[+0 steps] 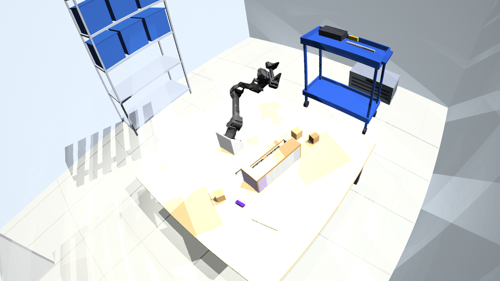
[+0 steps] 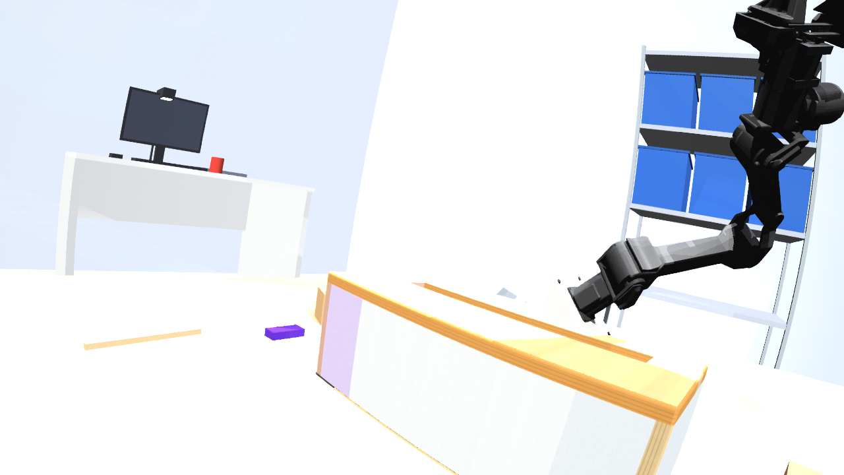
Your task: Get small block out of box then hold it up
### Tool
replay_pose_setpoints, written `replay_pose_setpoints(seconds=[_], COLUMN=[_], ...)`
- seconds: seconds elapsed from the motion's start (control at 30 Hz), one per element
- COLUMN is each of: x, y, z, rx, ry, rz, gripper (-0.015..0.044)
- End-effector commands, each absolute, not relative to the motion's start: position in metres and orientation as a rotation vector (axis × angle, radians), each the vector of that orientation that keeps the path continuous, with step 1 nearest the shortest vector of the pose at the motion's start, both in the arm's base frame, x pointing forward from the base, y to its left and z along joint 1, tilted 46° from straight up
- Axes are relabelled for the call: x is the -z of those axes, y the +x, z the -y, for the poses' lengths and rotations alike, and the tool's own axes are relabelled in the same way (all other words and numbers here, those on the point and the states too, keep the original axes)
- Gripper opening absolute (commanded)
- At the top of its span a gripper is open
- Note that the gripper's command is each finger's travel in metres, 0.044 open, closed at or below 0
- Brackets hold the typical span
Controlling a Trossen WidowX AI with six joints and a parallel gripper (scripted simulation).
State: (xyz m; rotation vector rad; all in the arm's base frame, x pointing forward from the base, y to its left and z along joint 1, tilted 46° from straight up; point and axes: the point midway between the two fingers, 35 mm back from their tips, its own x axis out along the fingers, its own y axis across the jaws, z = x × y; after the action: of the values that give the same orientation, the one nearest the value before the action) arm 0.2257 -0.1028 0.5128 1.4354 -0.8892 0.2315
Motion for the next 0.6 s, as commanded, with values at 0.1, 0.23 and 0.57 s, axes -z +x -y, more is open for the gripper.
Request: replay_pose_setpoints(seconds=[0.1,0.23,0.57], x=[-0.500,-0.458,-0.325], y=[0.243,0.285,0.362], z=[0.111,0.135,0.168], rx=[-0.159,0.032,0.409], ry=[1.438,1.447,1.421], rz=[0.833,0.674,0.129], gripper=[0.0400,0.0400,0.0400])
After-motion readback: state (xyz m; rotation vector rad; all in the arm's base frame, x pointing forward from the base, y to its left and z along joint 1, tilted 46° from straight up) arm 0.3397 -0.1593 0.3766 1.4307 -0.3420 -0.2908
